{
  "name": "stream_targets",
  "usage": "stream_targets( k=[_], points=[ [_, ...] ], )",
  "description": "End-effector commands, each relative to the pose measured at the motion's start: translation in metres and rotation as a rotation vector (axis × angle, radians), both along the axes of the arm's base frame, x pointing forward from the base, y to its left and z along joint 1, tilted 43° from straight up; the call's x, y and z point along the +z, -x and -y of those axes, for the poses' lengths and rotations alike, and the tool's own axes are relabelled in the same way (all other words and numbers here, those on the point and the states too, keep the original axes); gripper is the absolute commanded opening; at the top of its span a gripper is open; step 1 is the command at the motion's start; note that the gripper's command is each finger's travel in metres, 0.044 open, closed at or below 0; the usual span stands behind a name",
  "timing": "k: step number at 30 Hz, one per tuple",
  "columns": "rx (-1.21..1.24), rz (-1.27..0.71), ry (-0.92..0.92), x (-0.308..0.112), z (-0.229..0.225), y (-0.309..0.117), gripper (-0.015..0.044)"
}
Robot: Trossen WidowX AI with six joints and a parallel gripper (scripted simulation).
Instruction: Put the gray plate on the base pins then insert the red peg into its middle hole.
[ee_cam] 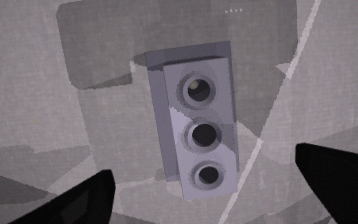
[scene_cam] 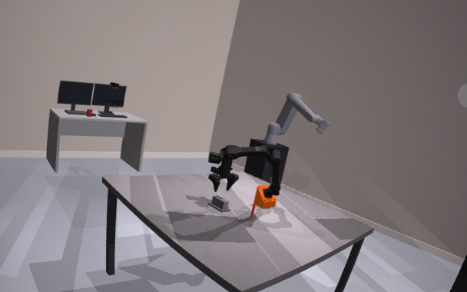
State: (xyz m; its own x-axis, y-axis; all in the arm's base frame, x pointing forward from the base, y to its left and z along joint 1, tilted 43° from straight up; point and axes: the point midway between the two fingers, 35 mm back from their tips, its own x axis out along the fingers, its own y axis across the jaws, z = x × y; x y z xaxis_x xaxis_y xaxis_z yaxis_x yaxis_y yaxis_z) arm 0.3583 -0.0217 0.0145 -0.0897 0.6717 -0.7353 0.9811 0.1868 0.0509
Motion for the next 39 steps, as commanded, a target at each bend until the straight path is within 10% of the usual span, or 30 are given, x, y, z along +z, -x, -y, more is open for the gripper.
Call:
stream_targets(
  k=[1,22,39],
  points=[
    [0.002,0.006,0.003,0.028,0.026,-0.002,0.044],
    [0.296,0.265,-0.041,0.136,-0.08,0.116,0.044],
    [0.309,0.279,-0.045,0.11,-0.113,0.127,0.044]
  ],
)
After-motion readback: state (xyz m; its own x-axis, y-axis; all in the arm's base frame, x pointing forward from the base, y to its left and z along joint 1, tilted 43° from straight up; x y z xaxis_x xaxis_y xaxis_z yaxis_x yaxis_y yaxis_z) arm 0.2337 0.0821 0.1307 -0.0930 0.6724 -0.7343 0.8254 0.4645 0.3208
